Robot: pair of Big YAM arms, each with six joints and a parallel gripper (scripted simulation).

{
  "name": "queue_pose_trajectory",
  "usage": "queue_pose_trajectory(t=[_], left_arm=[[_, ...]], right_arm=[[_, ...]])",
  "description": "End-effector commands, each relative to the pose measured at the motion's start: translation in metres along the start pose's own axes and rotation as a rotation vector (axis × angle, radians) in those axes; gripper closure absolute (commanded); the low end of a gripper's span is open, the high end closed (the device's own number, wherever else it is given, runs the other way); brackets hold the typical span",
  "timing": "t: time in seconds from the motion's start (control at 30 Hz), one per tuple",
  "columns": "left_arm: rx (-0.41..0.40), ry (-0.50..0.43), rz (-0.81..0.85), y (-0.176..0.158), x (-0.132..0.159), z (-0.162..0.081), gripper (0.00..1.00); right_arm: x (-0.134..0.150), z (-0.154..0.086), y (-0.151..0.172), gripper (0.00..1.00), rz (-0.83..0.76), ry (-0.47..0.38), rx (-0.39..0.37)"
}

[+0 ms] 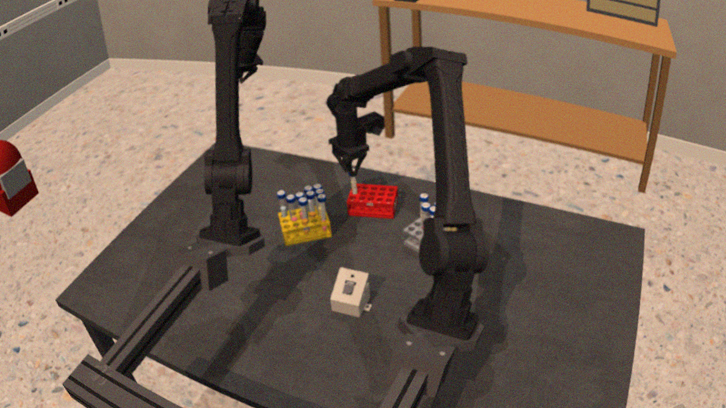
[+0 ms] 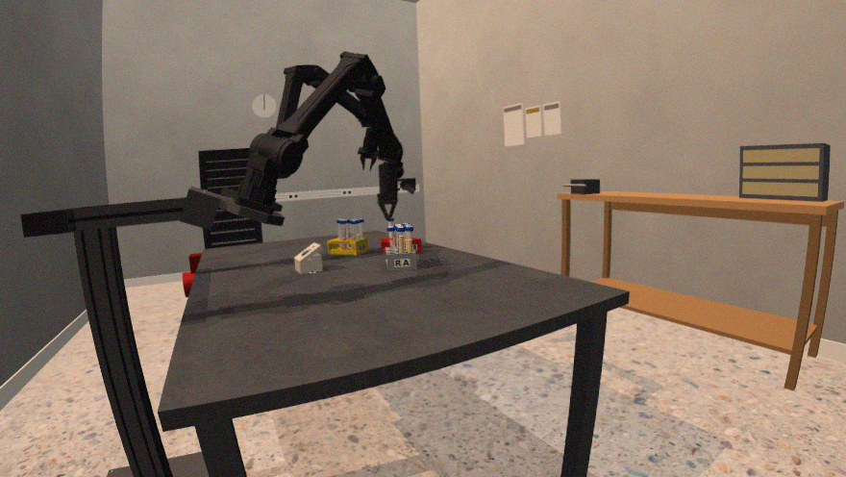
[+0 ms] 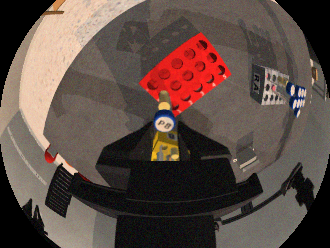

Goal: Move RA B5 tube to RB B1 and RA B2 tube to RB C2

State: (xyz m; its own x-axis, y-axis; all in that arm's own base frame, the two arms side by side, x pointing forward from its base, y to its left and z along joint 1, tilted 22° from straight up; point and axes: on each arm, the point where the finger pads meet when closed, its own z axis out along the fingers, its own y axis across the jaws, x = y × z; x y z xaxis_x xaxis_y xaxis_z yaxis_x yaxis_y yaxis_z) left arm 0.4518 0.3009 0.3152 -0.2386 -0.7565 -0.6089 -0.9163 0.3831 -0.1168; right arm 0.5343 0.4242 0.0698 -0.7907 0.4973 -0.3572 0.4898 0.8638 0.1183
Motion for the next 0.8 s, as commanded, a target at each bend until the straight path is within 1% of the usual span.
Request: queue_pose_trajectory(t=[0.0, 0.1, 0.2, 0.27, 0.3, 0.33, 0.4, 0.47, 0.63, 0.7, 0.73, 0.77], left_arm=[[0.021, -0.031, -0.013, -0.005, -0.015, -0.013, 0.7], [0.021, -0.031, -0.013, -0.005, -0.015, -0.013, 0.7], [0.021, -0.031, -0.013, -0.005, -0.015, -0.013, 0.7], [0.021, -0.031, -0.013, -0.005, -0.015, -0.013, 0.7], [0.021, -0.031, -0.013, -0.005, -0.015, -0.013, 0.7], [0.021, -0.031, -0.013, -0.005, -0.015, -0.013, 0.7], [0.021, -0.031, -0.013, -0.005, -0.015, -0.013, 0.7], [0.021, -0.031, -0.013, -0.005, -0.015, -0.013, 0.7], [0.021, -0.031, -0.013, -0.005, -0.015, -0.013, 0.7], [0.021, -0.031, -0.013, -0.005, -0.015, -0.013, 0.7], [0.021, -0.031, -0.013, -0.005, -0.015, -0.013, 0.7], [0.021, -0.031, -0.013, -0.005, -0.015, -0.013, 0.7]], right_arm=[[0.003, -0.037, 0.008, 0.7, 0.002, -0.006, -0.033], [-0.006, -0.06, 0.024, 0.7, 0.016, -0.019, -0.073], [-0.005, -0.068, 0.024, 0.7, 0.016, -0.019, -0.073], [-0.005, -0.068, 0.024, 0.7, 0.016, -0.019, -0.073], [0.006, -0.04, 0.02, 0.7, 0.002, -0.006, -0.029], [0.002, -0.042, 0.018, 0.7, 0.007, -0.006, -0.027], [-0.011, -0.074, 0.018, 0.7, 0.024, -0.018, -0.063], [-0.008, -0.084, 0.021, 0.7, 0.02, -0.019, -0.073], [-0.007, -0.098, 0.023, 0.7, 0.017, -0.019, -0.075], [0.002, -0.08, 0.023, 0.7, 0.004, -0.009, -0.04], [0.001, -0.085, 0.024, 0.7, 0.006, -0.009, -0.044], [-0.003, -0.097, 0.025, 0.7, 0.011, -0.013, -0.058]])
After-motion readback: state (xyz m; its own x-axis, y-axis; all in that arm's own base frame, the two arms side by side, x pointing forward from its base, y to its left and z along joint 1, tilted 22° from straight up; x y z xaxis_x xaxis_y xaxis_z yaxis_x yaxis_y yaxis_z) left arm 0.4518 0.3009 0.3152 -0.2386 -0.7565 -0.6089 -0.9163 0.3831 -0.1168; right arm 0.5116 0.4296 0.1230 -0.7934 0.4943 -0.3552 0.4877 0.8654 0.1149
